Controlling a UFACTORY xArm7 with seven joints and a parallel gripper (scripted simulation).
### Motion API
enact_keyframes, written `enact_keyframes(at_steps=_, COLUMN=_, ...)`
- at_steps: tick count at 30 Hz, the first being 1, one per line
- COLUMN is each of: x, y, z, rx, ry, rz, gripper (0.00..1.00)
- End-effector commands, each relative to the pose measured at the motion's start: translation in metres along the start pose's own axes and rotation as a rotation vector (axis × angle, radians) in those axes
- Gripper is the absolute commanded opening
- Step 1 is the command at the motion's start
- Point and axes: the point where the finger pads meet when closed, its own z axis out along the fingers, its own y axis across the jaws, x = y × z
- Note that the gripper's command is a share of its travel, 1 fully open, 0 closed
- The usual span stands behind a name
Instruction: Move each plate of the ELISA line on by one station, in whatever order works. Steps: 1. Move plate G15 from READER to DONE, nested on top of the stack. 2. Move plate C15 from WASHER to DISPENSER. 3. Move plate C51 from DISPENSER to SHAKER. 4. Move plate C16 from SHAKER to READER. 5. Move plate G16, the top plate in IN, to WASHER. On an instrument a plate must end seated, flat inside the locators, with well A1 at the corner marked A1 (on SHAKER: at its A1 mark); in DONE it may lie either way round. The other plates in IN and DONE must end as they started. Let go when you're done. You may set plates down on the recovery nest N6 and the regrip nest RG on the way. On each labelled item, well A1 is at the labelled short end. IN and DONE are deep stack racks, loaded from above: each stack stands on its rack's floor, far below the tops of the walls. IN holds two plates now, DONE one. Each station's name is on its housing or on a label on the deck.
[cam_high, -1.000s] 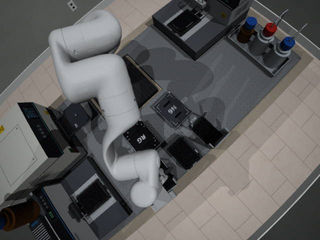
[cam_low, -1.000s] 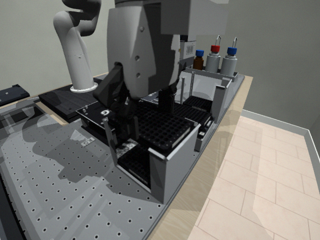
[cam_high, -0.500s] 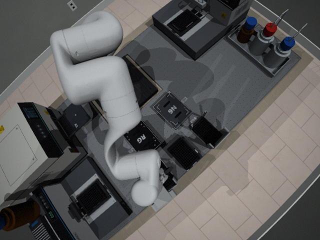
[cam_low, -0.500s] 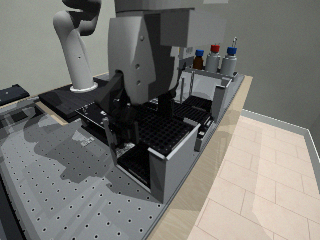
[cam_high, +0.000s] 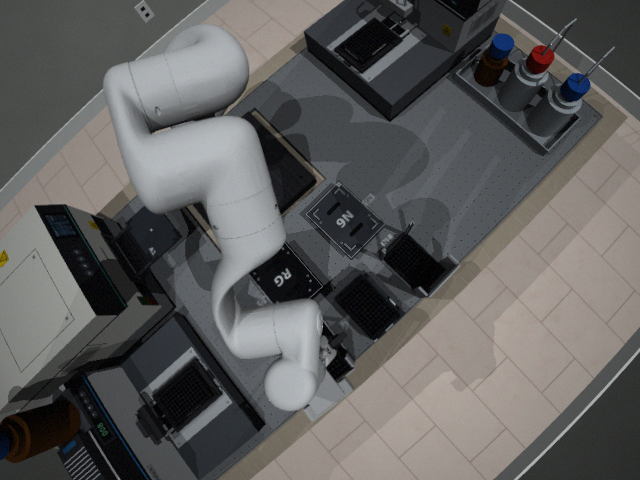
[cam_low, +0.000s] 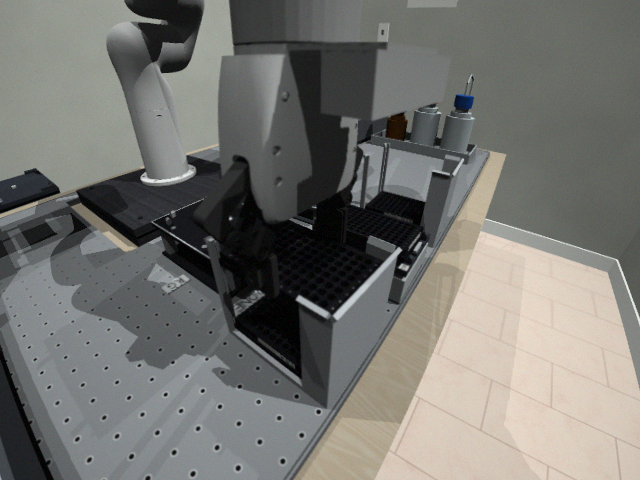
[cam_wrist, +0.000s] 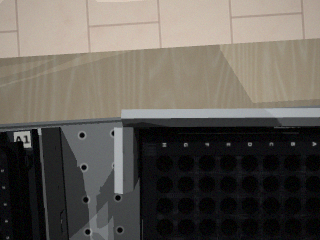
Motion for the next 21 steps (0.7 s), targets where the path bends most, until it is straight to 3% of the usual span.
enact_keyframes(at_steps=1, x=0.002, y=0.001, z=0.0, rx=-0.001, ry=0.006, rz=0.0, gripper=0.0)
enact_keyframes(at_steps=21, x=0.002, y=0.001, z=0.012, rx=-0.001, ry=0.006, rz=0.0, gripper=0.0)
